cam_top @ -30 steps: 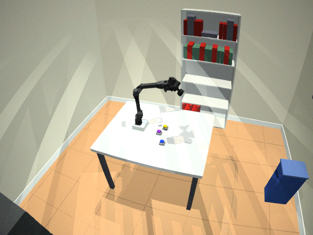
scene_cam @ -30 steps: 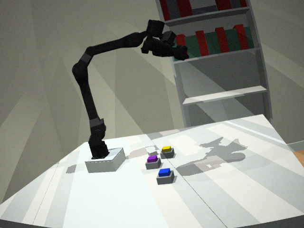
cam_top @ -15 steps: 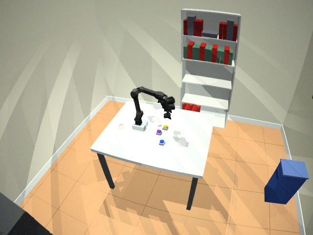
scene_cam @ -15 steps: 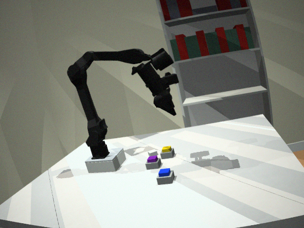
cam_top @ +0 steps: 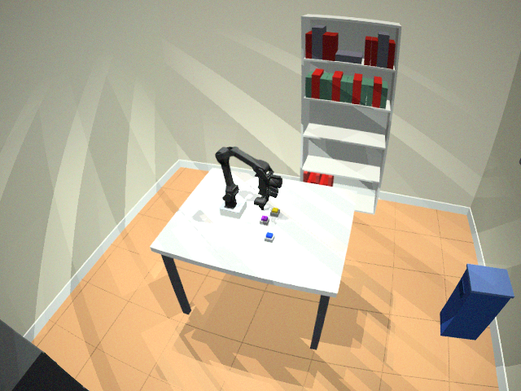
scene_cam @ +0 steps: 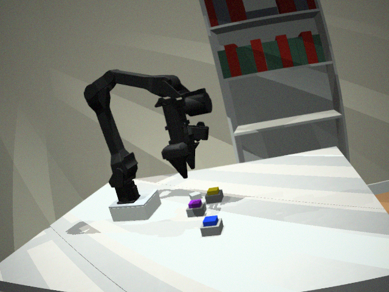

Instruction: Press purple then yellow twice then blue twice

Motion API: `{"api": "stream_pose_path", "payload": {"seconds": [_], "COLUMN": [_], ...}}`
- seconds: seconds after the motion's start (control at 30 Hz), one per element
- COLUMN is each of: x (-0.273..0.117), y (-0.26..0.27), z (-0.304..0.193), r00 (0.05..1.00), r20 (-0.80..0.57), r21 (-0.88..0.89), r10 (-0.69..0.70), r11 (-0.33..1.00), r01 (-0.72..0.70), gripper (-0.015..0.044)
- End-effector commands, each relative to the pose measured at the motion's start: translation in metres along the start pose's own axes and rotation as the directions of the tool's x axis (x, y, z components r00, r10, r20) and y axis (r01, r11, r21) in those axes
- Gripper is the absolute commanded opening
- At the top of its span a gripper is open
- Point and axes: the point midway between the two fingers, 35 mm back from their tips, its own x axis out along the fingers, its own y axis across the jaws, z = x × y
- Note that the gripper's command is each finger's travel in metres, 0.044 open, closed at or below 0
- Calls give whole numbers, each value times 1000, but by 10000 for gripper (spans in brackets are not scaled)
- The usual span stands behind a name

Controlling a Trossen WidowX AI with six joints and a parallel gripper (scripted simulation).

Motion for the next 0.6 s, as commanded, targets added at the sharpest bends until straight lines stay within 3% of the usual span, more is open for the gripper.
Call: {"api": "stream_pose_path", "payload": {"seconds": [0.0, 0.1, 0.37, 0.57], "x": [23, 59, 61, 61], "y": [-2, -2, -2, -2], "z": [-3, -5, -5, -5], "r00": [1000, 1000, 1000, 1000], "r20": [-11, -12, -12, -12], "r21": [-1, -1, -1, -1], "r10": [-8, -8, -8, -8], "r11": [1000, 1000, 1000, 1000], "r01": [8, 8, 8, 8], "gripper": [321, 242, 32, 20]}}
